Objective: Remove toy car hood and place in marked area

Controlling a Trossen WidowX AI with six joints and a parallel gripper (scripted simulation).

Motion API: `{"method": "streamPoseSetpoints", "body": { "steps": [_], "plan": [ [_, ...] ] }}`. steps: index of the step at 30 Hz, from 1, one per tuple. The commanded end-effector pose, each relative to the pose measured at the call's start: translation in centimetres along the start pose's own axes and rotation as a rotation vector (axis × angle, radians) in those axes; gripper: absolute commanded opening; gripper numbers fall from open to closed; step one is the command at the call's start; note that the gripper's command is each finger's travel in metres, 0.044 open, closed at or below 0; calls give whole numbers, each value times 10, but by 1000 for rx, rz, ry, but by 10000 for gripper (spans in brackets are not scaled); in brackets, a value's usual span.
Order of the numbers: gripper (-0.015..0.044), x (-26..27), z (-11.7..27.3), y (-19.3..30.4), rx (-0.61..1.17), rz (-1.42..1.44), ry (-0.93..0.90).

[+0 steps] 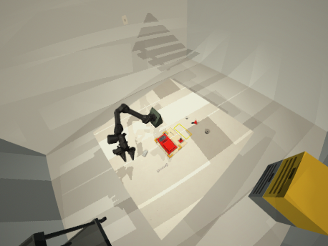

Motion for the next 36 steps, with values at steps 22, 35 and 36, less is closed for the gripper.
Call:
{"method": "streamPoseSetpoints", "body": {
  "steps": [22,35,36],
  "plan": [
    [440,-167,-58,192,644,781,778],
    [440,-232,-18,270,1097,1600,1029],
    [440,-235,-15,274,1130,1671,1038]
  ]
}}
Point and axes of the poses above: the point midway between the two fingers, 35 mm back from their tips, its own z axis back along the fingers, its own x axis across the jaws, y = z × x, the point moved 2 cm from there along z, back along the fingers, and after that the axes turned 6 degrees about z, right-handed, at the moved point
